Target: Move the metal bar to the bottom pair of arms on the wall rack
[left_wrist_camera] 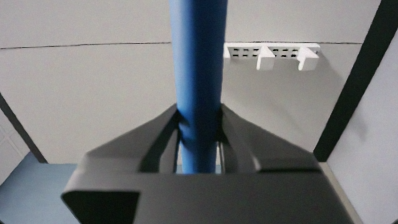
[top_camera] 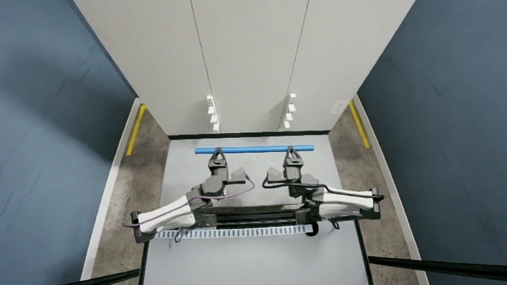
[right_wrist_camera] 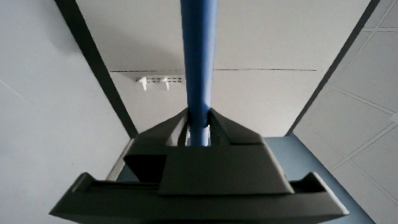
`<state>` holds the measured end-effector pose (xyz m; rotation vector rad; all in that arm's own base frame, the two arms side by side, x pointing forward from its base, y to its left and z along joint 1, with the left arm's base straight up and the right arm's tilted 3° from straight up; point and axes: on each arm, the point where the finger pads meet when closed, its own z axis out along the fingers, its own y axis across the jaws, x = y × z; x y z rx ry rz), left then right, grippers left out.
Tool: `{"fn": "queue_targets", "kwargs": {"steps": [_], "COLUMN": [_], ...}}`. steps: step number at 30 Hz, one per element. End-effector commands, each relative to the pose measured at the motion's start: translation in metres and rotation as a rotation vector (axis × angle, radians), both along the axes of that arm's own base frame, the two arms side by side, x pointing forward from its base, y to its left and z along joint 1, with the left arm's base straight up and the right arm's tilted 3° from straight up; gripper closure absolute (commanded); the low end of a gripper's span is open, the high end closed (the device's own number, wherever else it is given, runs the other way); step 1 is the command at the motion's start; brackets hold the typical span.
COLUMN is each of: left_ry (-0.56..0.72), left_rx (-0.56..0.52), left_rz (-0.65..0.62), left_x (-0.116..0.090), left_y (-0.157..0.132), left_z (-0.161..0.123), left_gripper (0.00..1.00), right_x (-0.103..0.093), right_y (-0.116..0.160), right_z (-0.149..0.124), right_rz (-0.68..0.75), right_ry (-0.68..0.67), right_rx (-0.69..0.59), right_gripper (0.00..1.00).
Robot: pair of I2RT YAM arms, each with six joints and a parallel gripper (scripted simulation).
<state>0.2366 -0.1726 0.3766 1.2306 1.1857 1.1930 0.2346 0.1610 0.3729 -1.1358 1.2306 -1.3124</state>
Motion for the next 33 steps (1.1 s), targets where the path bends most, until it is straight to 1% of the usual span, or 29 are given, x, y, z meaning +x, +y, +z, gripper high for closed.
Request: {"fn": "queue_targets", "kwargs": {"steps": [1, 33], "left_ry": [-0.011, -0.011], "left_rx": [-0.022, -0.022], "left_rz": [-0.006, -0.006], "left_x": [-0.0089, -0.0065], "left_y": [0.0003, 0.0003], "left_z": [0.0004, -0.0012], "left_gripper": [1.0, 1.0], "right_x": [-0.0088, -0.0057], "right_y": [0.0008, 0.0006], "right_z": [0.0004, 0.0], "right_rz": [0.009, 0.009], "right_ry": [-0.011, -0.011], "right_rx": [0.008, 0.008], "right_gripper": [1.0, 1.0]}}
